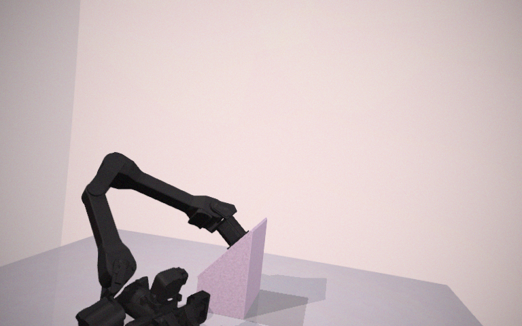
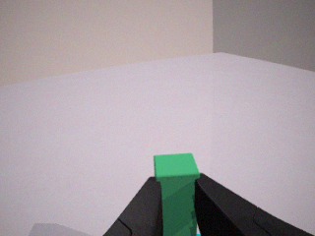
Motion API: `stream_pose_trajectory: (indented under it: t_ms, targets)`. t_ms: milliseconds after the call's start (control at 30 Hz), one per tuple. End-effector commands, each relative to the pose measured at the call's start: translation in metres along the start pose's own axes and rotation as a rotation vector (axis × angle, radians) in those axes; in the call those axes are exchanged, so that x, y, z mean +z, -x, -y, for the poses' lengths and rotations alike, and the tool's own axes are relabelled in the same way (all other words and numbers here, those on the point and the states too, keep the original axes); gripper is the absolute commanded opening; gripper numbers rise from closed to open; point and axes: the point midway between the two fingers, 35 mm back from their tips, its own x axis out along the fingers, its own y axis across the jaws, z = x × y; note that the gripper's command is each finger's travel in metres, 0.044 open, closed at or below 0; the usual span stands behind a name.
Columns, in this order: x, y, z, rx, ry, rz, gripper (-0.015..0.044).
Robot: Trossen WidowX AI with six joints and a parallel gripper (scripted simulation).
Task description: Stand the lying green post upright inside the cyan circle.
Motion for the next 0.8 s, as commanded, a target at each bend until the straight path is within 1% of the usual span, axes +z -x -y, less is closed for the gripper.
stream_pose_trajectory:
  t_ms: [0, 200, 667, 700, 767]
  targets:
    - [-0.0020, 0.0006, 0.0027, -0.004, 0.007, -0.001, 0.0023]
    - [-0.0020, 0.0006, 0.0027, -0.004, 0.007, -0.001, 0.0023]
    - [-0.0020, 0.0006, 0.0027, -0.004, 0.007, -0.001, 0.0390]
    - [-0.0020, 0.0006, 0.0027, -0.004, 0.007, -0.001, 0.0400]
    - [0.0029, 0.0012, 0.0033, -0.004, 0.008, -0.002, 0.0400]
